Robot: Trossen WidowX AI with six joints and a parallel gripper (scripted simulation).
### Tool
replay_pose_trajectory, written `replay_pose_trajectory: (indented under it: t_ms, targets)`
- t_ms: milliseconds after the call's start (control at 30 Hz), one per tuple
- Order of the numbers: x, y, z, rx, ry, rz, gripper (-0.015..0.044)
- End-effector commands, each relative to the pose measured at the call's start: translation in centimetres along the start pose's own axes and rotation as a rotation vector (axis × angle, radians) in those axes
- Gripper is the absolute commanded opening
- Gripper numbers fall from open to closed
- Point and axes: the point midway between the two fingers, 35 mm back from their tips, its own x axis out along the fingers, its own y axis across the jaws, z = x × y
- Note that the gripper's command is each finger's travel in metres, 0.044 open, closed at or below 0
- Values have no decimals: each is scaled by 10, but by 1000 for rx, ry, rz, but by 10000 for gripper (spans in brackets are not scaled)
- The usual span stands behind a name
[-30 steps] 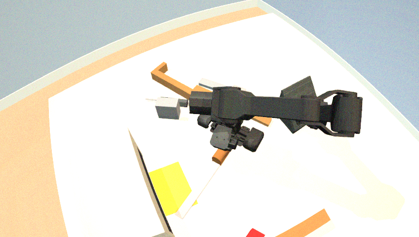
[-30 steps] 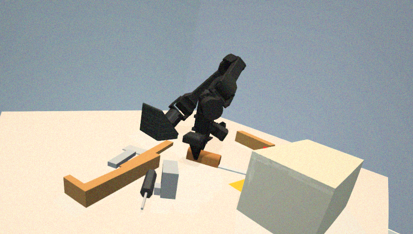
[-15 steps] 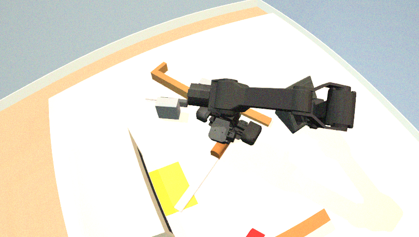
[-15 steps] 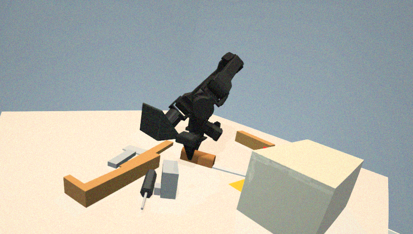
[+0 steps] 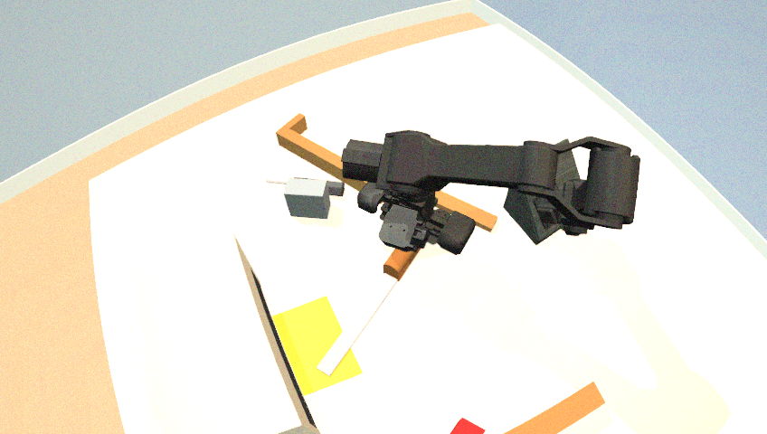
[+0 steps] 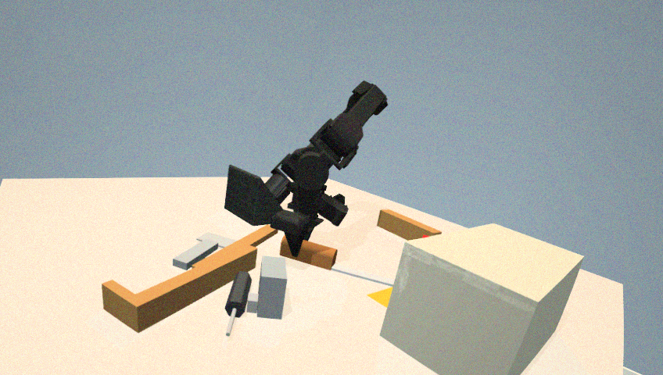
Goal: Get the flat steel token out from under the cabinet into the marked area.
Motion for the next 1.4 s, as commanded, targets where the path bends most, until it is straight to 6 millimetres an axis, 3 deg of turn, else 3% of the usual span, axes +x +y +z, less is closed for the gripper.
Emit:
replay_pose_trajectory:
  t_ms: [0,1367]
  targets:
    - [-1,-4,-3,-1,-2,-4,0]
    - [-2,-42,-42,-1,0,-8,0]
